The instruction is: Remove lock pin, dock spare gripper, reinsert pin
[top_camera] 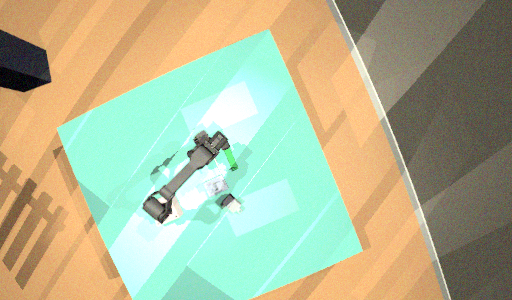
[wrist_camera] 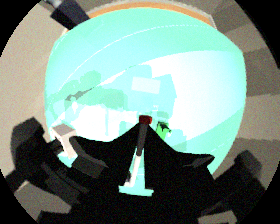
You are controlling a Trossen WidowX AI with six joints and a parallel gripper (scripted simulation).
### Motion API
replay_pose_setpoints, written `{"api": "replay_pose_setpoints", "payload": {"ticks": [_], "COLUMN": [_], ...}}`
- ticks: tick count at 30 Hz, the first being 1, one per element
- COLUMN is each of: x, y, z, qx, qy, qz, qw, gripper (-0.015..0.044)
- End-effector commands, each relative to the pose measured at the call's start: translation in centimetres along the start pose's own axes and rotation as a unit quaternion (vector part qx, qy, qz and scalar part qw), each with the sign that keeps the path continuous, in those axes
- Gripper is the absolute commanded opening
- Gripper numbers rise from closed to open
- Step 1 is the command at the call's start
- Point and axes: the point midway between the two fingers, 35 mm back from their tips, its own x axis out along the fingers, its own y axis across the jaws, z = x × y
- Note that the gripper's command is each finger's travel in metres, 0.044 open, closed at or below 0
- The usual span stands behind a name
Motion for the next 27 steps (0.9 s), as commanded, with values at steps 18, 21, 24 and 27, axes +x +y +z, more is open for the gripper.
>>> {"api": "replay_pose_setpoints", "payload": {"ticks": [18,21,24,27], "x": [0.1,0.1,0.3,0.7], "y": [-5.4,-5.8,-5.8,-5.8], "z": [1.8,1.9,1.8,1.8], "qx": [0.011,0.012,0.012,0.011], "qy": [0.0,0.0,-0.001,-0.001], "qz": [-0.003,-0.003,-0.004,-0.004], "qw": [1.0,1.0,1.0,1.0], "gripper": [0.0,0.0,0.0,0.0]}}
